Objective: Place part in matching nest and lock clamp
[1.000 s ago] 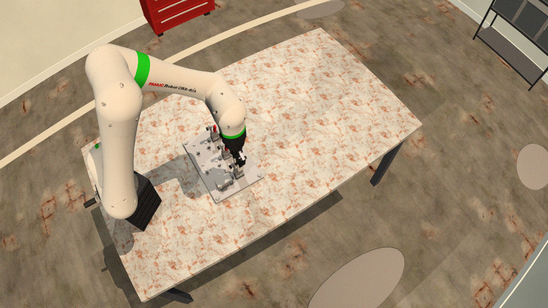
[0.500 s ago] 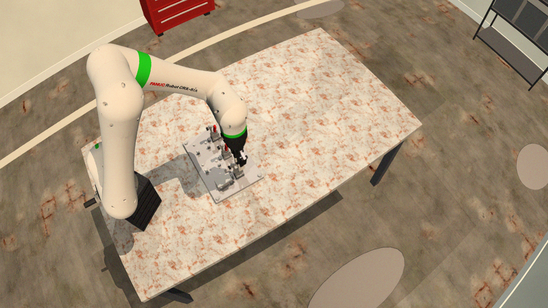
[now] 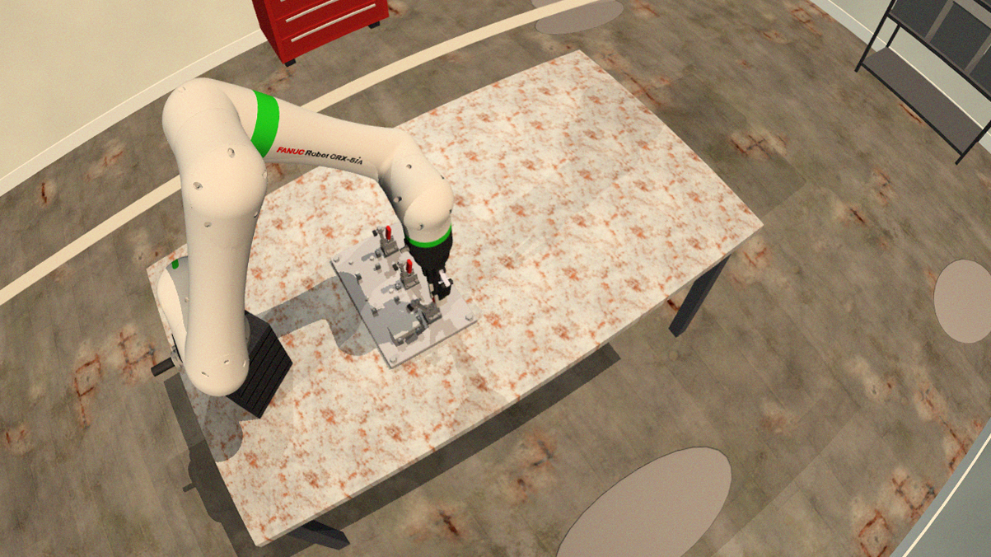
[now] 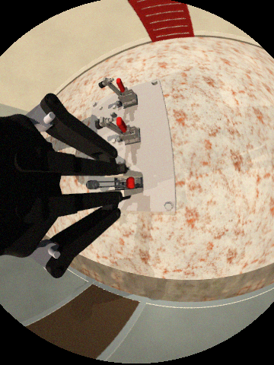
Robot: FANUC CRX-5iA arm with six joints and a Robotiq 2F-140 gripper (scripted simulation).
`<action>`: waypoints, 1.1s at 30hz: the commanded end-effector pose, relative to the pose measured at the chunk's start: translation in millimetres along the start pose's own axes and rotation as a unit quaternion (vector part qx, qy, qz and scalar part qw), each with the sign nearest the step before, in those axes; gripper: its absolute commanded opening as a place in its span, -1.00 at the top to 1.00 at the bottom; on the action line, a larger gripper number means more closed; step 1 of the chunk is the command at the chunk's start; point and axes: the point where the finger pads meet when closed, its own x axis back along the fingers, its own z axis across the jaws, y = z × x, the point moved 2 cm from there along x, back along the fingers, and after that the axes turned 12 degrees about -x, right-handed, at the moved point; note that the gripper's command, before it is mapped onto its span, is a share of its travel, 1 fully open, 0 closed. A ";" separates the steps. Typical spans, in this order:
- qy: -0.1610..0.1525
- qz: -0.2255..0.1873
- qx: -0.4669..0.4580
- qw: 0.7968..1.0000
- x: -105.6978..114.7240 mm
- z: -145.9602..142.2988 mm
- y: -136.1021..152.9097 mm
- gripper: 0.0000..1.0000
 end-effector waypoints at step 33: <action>0.000 0.001 0.000 1.000 -20.6 -5.6 -26.9 1.00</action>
